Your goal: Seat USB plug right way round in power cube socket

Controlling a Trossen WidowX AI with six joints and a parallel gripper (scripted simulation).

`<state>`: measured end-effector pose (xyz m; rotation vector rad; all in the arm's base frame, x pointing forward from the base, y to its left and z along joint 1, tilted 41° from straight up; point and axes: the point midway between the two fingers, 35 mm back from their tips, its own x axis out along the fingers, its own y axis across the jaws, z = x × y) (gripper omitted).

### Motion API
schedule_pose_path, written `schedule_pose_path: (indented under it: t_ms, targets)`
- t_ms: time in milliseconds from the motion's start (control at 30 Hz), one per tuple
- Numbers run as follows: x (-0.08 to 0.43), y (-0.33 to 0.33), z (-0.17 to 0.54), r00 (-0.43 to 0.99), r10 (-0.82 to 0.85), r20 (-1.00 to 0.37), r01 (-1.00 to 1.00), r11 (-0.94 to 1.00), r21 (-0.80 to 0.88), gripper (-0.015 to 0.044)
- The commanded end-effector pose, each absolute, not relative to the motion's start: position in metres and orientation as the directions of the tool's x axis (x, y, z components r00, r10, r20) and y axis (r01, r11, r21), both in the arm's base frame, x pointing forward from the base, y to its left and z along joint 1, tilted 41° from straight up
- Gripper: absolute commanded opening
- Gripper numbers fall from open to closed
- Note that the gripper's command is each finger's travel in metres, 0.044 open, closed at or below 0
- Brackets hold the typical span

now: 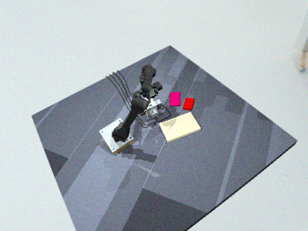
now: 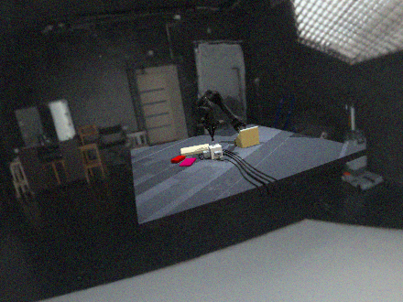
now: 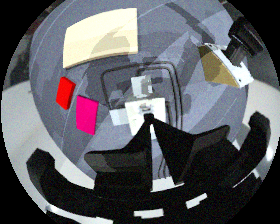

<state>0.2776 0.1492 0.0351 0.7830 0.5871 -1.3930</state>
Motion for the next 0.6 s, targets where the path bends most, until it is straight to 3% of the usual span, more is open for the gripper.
schedule_pose_path:
  t_ms: [0, 567]
  targets:
    - [0.2781, 0.1508, 0.0364, 0.108, -0.628, -0.770, 0.990, -0.002, 0.140, 0.0000]
    - [0.2776, 0.1492, 0.0351, 0.108, -0.632, -0.768, 0.951, 0.291, -0.105, 0.0000]
